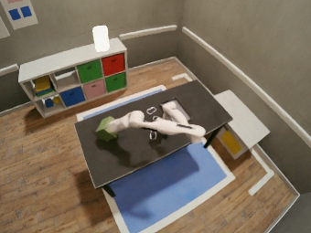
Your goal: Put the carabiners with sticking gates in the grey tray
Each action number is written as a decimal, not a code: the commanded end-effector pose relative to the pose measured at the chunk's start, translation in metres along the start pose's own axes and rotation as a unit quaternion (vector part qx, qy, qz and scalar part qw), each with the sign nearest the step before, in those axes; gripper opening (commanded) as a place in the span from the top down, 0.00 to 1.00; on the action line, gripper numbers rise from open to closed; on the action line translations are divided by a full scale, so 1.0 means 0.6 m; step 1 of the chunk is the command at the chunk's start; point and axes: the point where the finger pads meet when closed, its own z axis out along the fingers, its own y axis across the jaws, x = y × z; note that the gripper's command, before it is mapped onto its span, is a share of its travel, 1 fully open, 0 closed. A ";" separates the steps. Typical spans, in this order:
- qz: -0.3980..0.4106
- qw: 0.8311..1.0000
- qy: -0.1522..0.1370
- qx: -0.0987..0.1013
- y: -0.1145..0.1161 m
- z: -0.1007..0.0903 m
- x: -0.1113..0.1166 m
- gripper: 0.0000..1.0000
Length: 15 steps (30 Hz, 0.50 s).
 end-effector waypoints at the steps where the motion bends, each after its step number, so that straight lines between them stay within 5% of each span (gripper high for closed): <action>1: 0.000 1.000 -0.001 0.000 0.000 -0.001 -0.001 0.25; 15: 0.000 1.000 -0.001 0.000 0.000 -0.001 -0.001 0.29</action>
